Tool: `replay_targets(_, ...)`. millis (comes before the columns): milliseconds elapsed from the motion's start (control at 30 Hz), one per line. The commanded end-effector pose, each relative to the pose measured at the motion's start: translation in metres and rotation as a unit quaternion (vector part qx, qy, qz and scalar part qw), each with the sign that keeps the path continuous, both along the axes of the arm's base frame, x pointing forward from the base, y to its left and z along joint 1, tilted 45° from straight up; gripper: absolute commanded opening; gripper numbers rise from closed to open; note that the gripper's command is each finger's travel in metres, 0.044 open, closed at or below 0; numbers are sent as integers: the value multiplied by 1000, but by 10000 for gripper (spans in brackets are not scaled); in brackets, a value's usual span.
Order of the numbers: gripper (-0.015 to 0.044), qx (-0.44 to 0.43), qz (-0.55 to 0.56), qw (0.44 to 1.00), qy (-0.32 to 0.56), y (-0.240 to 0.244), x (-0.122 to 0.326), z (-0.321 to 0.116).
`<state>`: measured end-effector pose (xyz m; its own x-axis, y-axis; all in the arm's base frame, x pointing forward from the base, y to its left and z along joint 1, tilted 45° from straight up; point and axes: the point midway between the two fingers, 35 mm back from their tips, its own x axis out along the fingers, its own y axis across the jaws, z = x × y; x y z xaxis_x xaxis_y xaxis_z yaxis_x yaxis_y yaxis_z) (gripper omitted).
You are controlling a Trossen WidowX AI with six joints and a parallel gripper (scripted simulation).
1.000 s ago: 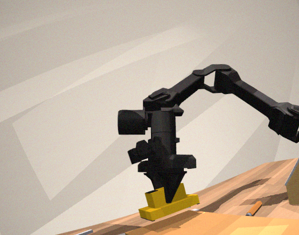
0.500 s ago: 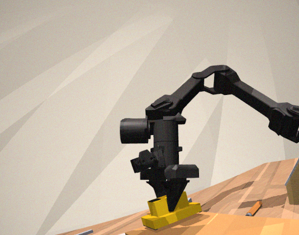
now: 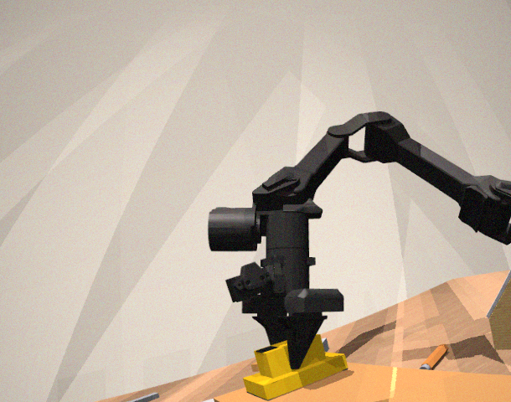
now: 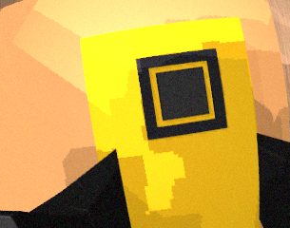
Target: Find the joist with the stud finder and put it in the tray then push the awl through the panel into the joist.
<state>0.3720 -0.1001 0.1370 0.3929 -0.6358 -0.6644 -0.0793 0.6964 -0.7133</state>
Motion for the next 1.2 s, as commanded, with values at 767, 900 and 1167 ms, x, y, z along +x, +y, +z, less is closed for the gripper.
replay_targets(767, 0, 2, 2, 1000, 2, 38, -5, -39)
replay_targets(900, 0, 2, 2, 1000, 2, 43, -6, -45)
replay_targets(1167, 0, 2, 2, 1000, 3, 54, -7, -56)
